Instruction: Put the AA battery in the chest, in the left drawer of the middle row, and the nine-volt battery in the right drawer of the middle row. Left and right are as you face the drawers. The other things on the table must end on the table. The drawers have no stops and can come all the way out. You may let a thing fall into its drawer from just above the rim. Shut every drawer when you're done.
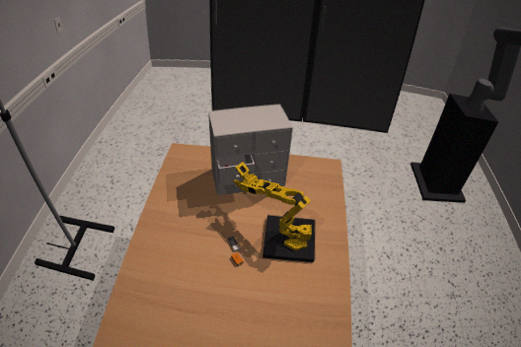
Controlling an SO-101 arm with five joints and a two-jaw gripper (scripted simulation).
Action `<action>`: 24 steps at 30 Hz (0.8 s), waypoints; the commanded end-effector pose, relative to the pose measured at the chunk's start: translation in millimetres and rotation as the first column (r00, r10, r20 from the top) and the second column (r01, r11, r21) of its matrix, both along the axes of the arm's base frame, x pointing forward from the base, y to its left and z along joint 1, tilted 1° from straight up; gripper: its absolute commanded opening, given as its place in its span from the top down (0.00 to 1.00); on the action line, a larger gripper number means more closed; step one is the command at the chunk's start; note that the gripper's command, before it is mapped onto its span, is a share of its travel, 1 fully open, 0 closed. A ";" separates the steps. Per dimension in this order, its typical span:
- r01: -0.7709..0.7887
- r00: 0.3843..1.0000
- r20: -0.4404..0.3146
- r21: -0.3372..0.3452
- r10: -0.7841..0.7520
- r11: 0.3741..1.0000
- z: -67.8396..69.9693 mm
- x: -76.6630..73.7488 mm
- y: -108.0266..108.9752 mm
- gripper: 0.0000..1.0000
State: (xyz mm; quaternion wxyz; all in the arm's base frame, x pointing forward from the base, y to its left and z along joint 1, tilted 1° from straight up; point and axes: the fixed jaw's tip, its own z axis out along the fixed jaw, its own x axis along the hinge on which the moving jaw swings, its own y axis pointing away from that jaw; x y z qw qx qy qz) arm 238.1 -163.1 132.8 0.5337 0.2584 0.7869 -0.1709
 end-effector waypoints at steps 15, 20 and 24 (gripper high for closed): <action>0.028 0.999 0.018 -0.009 -0.028 1.000 5.2 0.7 -10.0 0.79; 0.034 0.999 0.018 -0.009 -0.034 0.999 5.5 1.9 -13.3 0.79; 0.039 0.999 0.018 -0.009 -0.039 0.999 5.7 2.9 -15.9 0.79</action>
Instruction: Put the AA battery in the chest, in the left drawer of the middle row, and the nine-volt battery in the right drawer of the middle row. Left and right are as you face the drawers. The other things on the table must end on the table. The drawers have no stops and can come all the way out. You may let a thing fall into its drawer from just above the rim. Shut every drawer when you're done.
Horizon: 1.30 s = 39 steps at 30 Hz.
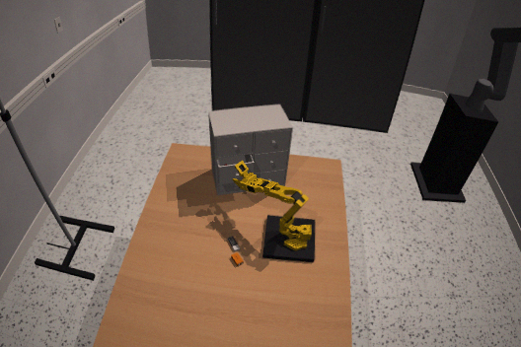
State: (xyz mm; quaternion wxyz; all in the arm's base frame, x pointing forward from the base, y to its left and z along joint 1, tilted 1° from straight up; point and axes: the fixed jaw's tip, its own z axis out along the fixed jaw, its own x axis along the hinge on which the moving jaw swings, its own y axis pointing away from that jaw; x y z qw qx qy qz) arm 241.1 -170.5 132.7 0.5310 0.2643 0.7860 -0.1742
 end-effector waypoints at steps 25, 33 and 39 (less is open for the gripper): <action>0.028 0.999 0.021 -0.012 -0.028 1.000 5.8 0.5 -10.4 0.82; 0.028 0.999 0.021 -0.012 -0.028 1.000 5.8 0.5 -10.4 0.88; 0.028 0.999 0.021 -0.012 -0.028 1.000 5.8 0.5 -10.4 0.91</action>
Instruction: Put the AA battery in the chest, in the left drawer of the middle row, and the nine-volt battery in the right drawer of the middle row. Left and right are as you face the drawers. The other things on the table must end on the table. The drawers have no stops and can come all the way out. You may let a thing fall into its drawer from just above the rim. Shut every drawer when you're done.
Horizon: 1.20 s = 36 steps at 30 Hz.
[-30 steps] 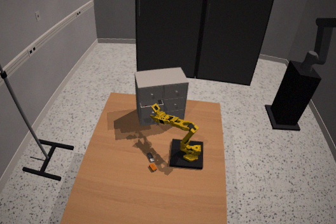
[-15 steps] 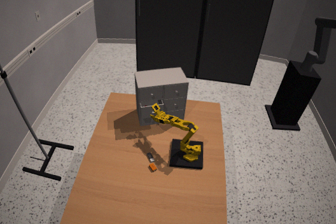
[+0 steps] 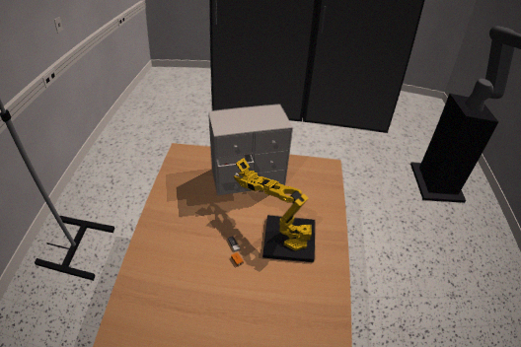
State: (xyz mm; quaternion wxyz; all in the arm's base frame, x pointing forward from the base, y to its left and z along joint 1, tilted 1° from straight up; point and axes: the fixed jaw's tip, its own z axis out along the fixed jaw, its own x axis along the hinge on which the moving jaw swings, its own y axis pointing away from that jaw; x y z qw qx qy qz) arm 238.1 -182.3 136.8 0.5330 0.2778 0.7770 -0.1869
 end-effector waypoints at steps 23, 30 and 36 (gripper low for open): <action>-0.011 1.000 0.010 -0.003 0.011 1.000 1.8 3.5 1.5 1.00; -0.011 1.000 0.010 -0.003 0.011 1.000 1.8 3.5 1.5 1.00; 0.004 1.000 0.009 -0.005 -0.004 1.000 0.6 3.6 -4.7 1.00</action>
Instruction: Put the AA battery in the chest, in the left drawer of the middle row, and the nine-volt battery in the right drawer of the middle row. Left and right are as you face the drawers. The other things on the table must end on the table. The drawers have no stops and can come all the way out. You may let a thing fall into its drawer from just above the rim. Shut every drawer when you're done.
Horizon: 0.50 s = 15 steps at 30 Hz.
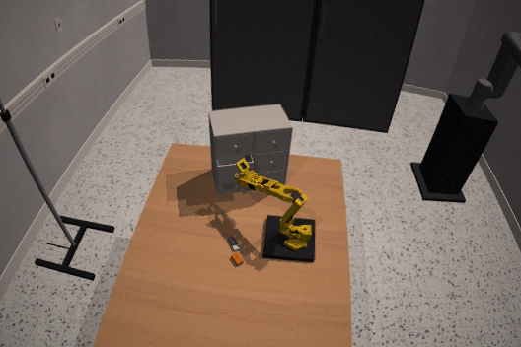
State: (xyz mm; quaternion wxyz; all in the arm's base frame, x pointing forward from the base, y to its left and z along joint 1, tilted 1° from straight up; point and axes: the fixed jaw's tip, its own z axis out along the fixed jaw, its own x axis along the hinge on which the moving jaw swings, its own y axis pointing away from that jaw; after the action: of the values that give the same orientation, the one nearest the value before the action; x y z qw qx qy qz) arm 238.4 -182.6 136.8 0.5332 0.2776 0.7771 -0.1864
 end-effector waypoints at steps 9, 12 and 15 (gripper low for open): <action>0.035 0.999 0.005 -0.010 -0.035 0.999 -2.3 2.9 -17.0 1.00; 0.035 0.999 0.005 -0.010 -0.035 0.999 -2.3 2.9 -17.0 1.00; 0.037 0.999 0.005 -0.010 -0.037 0.999 -2.3 3.4 -18.6 1.00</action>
State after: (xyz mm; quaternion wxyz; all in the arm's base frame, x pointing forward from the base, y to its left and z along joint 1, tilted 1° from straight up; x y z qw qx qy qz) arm 242.4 -193.4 136.7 0.5361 0.2837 0.7713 -0.1929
